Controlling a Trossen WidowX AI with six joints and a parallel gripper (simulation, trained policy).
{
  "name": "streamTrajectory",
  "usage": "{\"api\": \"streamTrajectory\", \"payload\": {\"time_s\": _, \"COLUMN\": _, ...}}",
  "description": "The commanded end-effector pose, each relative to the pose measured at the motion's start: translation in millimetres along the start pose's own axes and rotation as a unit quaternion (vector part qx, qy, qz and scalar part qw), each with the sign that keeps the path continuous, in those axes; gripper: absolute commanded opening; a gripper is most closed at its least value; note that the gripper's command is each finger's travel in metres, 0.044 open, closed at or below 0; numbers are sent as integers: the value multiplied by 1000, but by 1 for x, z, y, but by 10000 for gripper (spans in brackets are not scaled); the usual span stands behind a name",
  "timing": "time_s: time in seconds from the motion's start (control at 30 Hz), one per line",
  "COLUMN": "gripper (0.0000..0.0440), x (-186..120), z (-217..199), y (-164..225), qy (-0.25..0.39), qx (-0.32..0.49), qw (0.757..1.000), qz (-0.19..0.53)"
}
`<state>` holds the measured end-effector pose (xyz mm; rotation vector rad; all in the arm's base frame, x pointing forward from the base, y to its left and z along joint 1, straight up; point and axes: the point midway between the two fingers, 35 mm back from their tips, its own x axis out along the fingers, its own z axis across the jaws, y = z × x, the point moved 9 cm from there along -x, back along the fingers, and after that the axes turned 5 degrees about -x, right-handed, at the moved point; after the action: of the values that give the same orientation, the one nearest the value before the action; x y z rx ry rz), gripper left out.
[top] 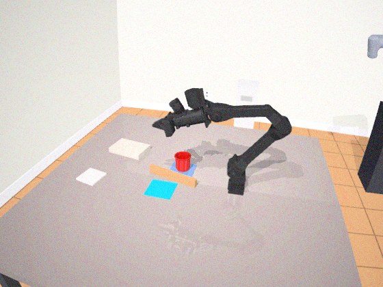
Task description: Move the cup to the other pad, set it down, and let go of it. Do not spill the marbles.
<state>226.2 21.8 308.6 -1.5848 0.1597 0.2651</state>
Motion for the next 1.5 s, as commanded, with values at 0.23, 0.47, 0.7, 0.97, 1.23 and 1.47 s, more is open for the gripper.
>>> {"api": "streamTrajectory", "payload": {"time_s": 0.23, "gripper": 83, "x": 4, "z": 7, "y": 0, "qy": -13, "qx": 12, "qw": 997, "qz": 82}}
{"api": "streamTrajectory", "payload": {"time_s": 0.47, "gripper": 74, "x": 6, "z": 9, "y": 1, "qy": -15, "qx": 13, "qw": 990, "qz": 140}}
{"api": "streamTrajectory", "payload": {"time_s": 0.7, "gripper": 75, "x": 8, "z": 10, "y": 3, "qy": -14, "qx": 8, "qw": 980, "qz": 199}}
{"api": "streamTrajectory", "payload": {"time_s": 0.97, "gripper": 95, "x": 10, "z": 9, "y": 5, "qy": -9, "qx": -2, "qw": 965, "qz": 263}}
{"api": "streamTrajectory", "payload": {"time_s": 1.23, "gripper": 107, "x": 11, "z": 7, "y": 7, "qy": -6, "qx": -16, "qw": 945, "qz": 326}}
{"api": "streamTrajectory", "payload": {"time_s": 1.47, "gripper": 117, "x": 12, "z": 3, "y": 8, "qy": -5, "qx": -31, "qw": 925, "qz": 379}}
